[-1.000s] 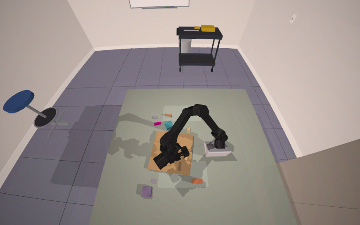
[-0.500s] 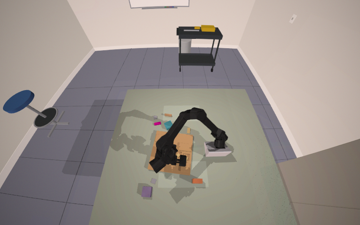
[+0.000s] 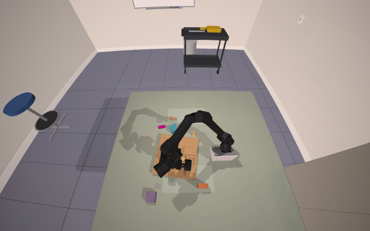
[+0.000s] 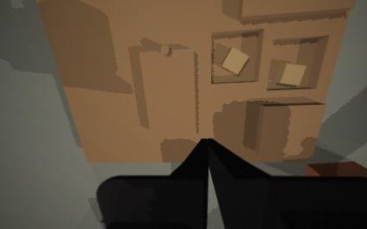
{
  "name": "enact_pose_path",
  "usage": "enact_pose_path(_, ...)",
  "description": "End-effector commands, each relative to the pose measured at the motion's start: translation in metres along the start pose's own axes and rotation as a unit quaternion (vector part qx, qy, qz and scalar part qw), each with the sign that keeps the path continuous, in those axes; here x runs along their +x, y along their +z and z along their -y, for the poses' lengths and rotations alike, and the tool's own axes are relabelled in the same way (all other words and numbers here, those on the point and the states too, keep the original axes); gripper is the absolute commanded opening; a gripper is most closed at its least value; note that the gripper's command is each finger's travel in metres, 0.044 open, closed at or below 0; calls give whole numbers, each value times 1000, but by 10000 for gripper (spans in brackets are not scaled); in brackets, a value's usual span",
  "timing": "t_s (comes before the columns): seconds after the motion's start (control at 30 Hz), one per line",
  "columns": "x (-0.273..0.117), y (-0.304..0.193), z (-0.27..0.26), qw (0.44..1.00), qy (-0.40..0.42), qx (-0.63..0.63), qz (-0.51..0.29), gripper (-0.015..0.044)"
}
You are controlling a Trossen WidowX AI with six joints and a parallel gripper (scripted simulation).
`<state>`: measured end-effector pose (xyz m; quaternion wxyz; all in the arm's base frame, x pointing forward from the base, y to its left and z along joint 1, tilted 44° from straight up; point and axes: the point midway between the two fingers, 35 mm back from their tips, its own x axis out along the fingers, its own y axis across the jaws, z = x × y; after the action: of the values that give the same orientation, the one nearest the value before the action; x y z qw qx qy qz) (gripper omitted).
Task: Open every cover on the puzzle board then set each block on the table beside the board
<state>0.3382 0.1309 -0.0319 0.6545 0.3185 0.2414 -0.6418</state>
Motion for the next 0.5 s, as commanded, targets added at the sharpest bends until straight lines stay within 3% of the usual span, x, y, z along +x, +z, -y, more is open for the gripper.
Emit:
enact_pose_path(0.0, 4, 0, -1, 1000, 1, 2, 1, 0)
enact_pose_path(0.47, 17, 0, -1, 1000, 1, 2, 1, 0)
